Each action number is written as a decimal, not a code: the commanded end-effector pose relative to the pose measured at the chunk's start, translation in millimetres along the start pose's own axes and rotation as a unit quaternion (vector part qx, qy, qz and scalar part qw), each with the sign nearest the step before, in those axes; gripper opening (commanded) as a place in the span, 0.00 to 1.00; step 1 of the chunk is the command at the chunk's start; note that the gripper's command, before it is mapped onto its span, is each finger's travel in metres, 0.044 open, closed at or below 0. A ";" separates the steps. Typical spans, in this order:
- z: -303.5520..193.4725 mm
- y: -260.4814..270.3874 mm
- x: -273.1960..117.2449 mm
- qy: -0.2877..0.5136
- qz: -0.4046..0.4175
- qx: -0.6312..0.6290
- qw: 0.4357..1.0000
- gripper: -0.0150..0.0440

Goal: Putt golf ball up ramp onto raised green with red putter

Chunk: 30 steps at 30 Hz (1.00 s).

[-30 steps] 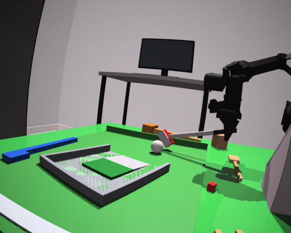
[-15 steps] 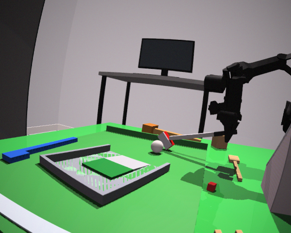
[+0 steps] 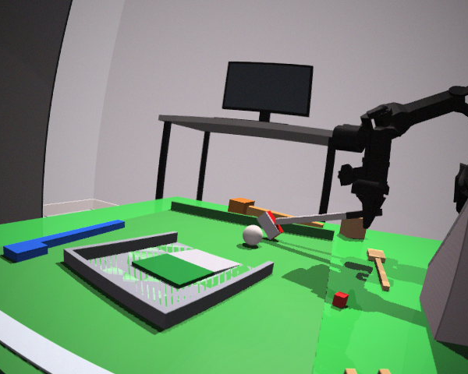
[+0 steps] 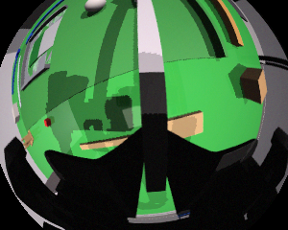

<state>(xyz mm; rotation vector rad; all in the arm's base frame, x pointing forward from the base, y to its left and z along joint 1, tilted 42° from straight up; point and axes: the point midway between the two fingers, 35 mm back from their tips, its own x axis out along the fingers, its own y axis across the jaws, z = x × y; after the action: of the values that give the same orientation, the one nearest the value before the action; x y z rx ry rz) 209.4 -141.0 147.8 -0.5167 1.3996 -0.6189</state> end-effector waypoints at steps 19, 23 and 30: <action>0.3 136.8 -6.3 -0.003 0.004 0.003 1.000 0.25; 1.4 137.6 -23.0 -0.003 0.005 0.003 1.000 0.25; 0.2 136.8 -58.1 -0.003 0.004 0.003 1.000 0.25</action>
<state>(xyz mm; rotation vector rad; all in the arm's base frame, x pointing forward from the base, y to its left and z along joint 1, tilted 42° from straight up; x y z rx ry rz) 217.5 -10.8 88.9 -0.5172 1.4036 -0.6158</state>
